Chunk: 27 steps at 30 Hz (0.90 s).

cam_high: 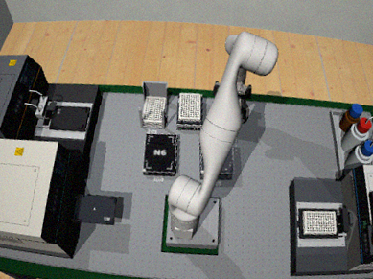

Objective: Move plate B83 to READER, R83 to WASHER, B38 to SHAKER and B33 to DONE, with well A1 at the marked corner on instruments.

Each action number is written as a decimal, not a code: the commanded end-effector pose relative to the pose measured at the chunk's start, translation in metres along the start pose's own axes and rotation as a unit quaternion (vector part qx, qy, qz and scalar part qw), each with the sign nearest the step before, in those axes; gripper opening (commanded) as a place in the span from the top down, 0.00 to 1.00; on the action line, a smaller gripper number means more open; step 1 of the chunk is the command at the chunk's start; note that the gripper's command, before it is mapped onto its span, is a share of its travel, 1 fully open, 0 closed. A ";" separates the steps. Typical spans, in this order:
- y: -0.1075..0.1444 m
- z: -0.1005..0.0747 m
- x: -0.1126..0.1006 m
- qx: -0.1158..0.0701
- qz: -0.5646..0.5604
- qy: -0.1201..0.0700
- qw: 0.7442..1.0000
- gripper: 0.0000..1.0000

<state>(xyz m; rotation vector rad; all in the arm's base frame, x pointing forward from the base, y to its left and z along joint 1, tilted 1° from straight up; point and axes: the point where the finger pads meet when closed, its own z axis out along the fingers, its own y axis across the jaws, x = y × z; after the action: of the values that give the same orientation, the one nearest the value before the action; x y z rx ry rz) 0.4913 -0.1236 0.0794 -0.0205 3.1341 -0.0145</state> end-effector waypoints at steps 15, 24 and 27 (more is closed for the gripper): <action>0.000 0.010 0.000 0.000 0.000 -0.001 1.000 0.06; 0.000 0.016 -0.001 0.000 0.000 -0.001 1.000 0.06; 0.000 0.018 -0.001 0.000 0.000 -0.001 1.000 0.06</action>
<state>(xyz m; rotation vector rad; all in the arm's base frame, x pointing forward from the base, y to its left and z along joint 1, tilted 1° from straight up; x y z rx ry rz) 0.4914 -0.1238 0.0629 -0.0205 3.1341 -0.0145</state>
